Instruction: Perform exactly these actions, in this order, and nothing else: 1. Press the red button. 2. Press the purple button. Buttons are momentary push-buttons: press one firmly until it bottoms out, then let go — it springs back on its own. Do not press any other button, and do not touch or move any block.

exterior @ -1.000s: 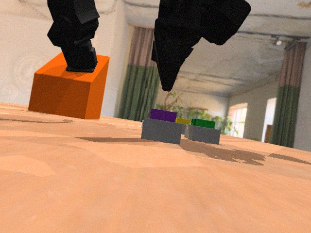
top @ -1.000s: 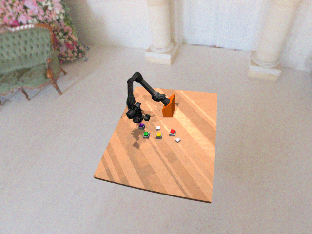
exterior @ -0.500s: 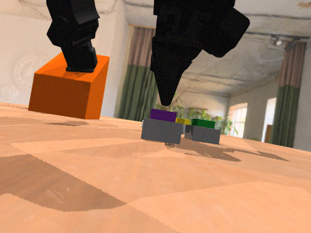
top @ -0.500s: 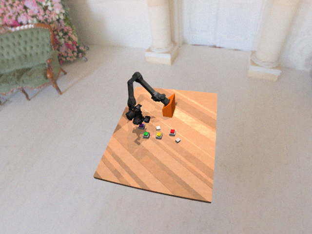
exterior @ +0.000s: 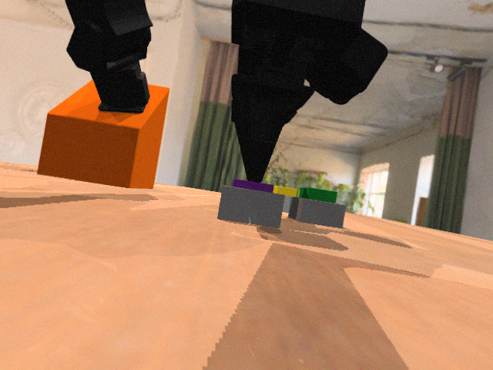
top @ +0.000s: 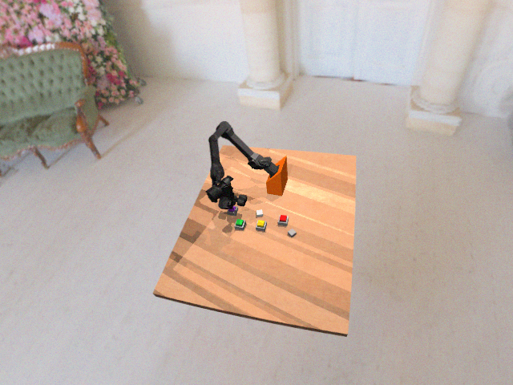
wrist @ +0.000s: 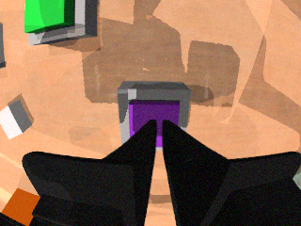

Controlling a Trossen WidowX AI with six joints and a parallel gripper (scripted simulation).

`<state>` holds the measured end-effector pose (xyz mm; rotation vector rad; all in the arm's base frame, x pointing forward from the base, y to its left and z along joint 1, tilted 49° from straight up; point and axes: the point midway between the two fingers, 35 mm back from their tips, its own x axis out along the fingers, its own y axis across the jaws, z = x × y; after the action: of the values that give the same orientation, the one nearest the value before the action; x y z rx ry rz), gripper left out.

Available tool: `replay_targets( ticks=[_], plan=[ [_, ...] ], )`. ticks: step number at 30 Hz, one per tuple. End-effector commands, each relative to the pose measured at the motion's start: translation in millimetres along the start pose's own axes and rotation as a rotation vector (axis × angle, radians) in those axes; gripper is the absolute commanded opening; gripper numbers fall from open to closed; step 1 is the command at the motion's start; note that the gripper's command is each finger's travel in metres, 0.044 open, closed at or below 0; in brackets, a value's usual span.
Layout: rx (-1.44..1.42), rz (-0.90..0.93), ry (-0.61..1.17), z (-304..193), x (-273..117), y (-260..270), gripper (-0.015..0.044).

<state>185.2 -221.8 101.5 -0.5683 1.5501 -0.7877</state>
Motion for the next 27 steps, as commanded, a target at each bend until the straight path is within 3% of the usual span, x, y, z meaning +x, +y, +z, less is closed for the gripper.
replay_targets(
  ticks=[1, 11, 16, 23, 27],
  plan=[
    [-0.011, 0.008, 0.003, -1, 2, 3, 0.0020],
    [-0.011, 0.008, 0.003, -1, 2, 3, 0.0020],
    [-0.010, 0.010, 0.003, -1, -30, 3, 0.0020],
    [-0.011, 0.010, 0.003, -1, -32, 3, 0.0020],
    [-0.014, 0.052, -0.021, 28, -40, 30, 0.0125]
  ],
)
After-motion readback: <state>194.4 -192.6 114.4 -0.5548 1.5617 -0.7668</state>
